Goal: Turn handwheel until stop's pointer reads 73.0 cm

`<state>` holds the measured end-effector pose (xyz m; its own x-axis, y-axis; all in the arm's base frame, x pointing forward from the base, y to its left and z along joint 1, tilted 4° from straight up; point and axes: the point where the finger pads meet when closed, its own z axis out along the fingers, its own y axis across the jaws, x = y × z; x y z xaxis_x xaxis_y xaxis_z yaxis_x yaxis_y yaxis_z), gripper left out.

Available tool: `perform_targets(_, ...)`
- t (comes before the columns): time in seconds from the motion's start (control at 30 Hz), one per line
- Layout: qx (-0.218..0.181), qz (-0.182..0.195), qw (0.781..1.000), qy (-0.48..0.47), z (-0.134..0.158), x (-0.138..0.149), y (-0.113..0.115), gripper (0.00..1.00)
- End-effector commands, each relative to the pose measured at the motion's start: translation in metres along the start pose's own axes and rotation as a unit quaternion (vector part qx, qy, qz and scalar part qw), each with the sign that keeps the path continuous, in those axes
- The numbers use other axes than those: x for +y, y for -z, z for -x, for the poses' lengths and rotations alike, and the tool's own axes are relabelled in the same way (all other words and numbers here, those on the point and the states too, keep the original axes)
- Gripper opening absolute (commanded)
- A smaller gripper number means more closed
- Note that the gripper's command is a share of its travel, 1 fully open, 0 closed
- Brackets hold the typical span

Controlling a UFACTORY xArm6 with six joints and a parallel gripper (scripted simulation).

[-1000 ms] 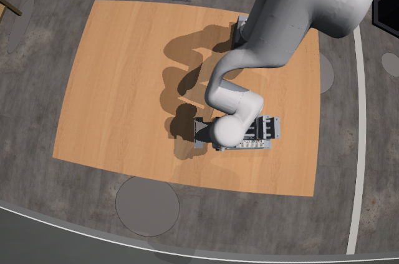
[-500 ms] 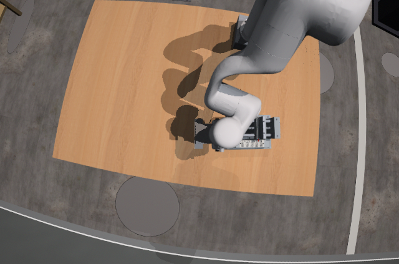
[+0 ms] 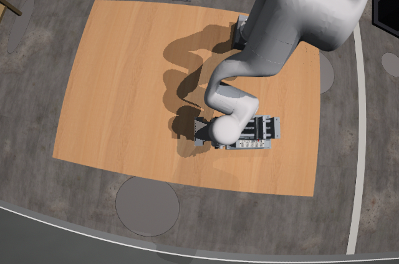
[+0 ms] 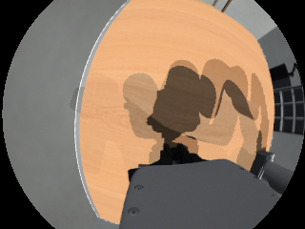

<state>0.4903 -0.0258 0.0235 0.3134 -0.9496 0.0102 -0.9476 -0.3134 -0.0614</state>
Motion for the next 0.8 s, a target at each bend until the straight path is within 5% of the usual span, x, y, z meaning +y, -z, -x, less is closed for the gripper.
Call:
perform_targets(0.0, 0.001, -0.002, 1.0, 0.0, 0.0, 0.002, -0.001, 0.06)
perform_targets(0.77, 0.001, -0.002, 1.0, 0.0, 0.0, 0.029, -0.006, 0.06)
